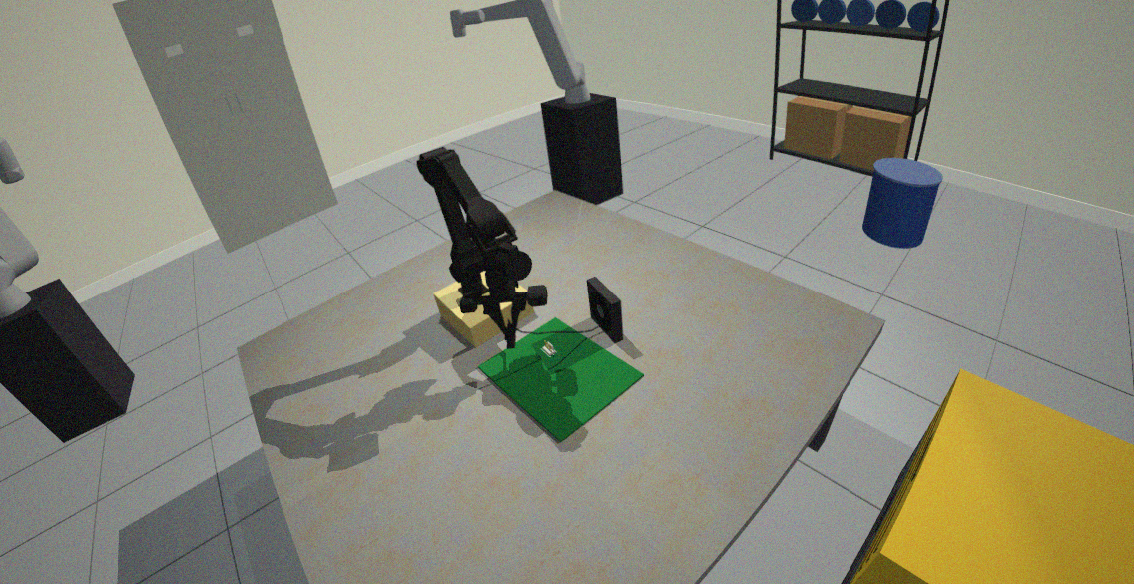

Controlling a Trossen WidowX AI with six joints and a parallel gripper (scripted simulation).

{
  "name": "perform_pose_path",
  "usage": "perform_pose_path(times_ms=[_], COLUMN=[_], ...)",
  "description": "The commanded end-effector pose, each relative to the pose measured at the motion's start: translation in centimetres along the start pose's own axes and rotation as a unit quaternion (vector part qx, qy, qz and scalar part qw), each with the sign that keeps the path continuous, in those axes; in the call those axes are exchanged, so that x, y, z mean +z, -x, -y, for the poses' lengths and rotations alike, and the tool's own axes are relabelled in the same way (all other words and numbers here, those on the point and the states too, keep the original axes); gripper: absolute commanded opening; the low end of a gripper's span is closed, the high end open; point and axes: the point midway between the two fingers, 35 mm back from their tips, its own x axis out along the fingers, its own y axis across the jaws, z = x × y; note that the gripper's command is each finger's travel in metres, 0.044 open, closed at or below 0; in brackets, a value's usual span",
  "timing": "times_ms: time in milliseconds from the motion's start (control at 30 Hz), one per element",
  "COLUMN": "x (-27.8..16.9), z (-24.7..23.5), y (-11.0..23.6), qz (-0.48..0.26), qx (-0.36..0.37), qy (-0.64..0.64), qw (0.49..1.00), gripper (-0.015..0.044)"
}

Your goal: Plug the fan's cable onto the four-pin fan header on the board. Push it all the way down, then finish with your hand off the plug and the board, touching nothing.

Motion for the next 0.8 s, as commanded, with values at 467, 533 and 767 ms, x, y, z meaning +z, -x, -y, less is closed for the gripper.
perform_pose_path(times_ms=[467, 533, 767], x=[-1.4, -1.7, -2.8], z=[0.8, 1.1, 2.2], y=[3.0, 3.0, 3.0], qz=[0.014, 0.02, 0.037], qx=[-0.004, -0.003, 0.004], qy=[-0.108, -0.142, -0.258], qw=[0.994, 0.99, 0.965], gripper=[0.0, 0.0, 0.0])
